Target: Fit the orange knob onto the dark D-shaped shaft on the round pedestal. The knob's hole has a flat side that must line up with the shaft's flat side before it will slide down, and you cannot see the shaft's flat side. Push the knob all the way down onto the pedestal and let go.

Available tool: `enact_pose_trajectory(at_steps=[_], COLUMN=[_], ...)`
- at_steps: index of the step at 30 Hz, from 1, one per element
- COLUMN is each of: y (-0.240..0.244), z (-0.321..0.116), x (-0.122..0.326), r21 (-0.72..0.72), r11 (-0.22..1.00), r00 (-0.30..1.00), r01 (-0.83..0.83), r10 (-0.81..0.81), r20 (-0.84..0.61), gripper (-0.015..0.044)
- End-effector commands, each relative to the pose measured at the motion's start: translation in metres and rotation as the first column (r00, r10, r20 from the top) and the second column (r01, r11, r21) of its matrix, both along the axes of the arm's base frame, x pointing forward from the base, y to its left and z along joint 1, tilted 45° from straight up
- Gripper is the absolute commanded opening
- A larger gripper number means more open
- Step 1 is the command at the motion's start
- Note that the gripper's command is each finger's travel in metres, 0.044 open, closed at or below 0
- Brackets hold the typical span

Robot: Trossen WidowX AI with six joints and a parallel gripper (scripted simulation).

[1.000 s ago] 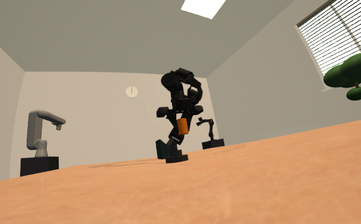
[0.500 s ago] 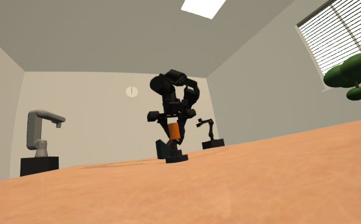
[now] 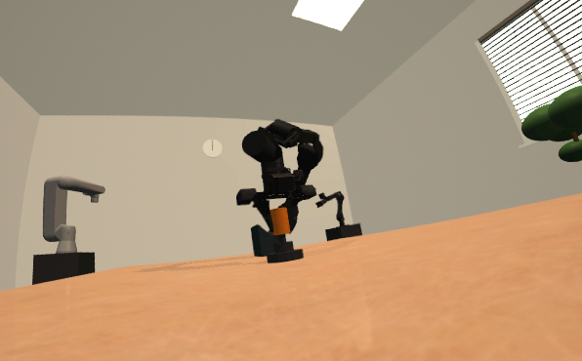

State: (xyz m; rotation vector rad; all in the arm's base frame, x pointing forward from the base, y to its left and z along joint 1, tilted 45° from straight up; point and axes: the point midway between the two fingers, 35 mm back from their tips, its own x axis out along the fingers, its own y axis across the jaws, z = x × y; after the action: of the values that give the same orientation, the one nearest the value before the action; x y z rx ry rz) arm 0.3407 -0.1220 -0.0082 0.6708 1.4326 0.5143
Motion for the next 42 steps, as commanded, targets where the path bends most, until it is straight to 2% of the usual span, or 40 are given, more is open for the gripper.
enact_pose_trajectory(at_steps=[1,26,33,42], y=[-0.0013,-0.0015,-0.0021,-0.0018], z=[0.0001,0.0031,0.0047,0.0018], x=[0.0009,0.0004,0.0019,0.0036], r21=[0.002,0.002,-0.026,-0.028], r11=[1.000,1.000,0.990,0.989], r00=[1.000,1.000,0.980,0.978], r01=[0.007,0.006,-0.135,-0.143], r10=[-0.007,-0.006,0.138,0.145], r20=[0.005,0.006,0.141,0.148], gripper=[0.0000,0.0000,0.0000,0.0000])
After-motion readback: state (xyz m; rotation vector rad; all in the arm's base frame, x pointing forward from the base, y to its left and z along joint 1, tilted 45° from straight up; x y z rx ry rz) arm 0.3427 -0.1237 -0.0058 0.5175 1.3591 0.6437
